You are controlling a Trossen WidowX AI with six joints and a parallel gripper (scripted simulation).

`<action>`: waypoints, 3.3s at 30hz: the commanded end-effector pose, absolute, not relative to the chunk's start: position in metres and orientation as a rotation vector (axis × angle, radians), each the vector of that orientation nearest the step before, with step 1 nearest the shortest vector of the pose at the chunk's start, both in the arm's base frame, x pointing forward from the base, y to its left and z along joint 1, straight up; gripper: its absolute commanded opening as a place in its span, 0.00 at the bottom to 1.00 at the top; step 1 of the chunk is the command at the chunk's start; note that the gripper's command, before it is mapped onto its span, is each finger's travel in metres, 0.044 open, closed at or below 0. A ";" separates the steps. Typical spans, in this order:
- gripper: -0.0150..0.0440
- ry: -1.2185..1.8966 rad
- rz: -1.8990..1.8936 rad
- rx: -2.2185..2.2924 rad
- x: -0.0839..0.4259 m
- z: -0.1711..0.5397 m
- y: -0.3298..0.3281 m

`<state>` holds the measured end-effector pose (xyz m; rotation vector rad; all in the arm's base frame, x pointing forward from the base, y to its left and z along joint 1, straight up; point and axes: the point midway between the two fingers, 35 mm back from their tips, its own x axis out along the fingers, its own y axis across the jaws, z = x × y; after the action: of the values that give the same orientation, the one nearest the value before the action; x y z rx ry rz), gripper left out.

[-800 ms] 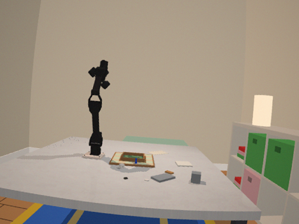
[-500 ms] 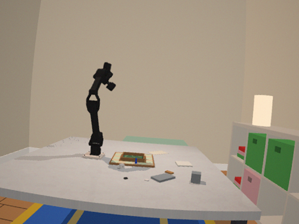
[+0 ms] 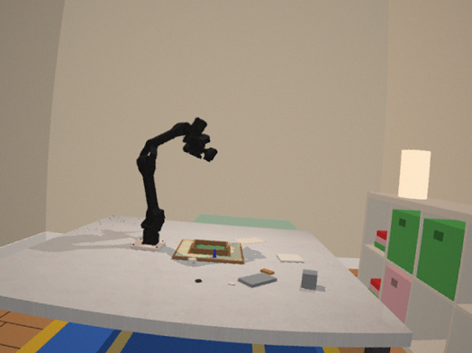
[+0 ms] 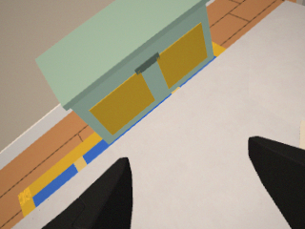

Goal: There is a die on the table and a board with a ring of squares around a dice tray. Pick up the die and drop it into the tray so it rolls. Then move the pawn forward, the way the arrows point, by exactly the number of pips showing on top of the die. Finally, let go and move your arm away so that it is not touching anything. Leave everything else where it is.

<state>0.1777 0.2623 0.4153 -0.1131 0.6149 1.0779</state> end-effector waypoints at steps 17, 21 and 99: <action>0.72 0.926 0.490 -0.472 0.348 0.251 0.047; 0.72 1.004 0.423 -0.527 0.350 0.220 -0.006; 0.25 1.501 0.461 -0.496 0.223 0.036 -0.202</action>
<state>0.2233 -0.2015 0.0365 -0.4966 1.4936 0.4576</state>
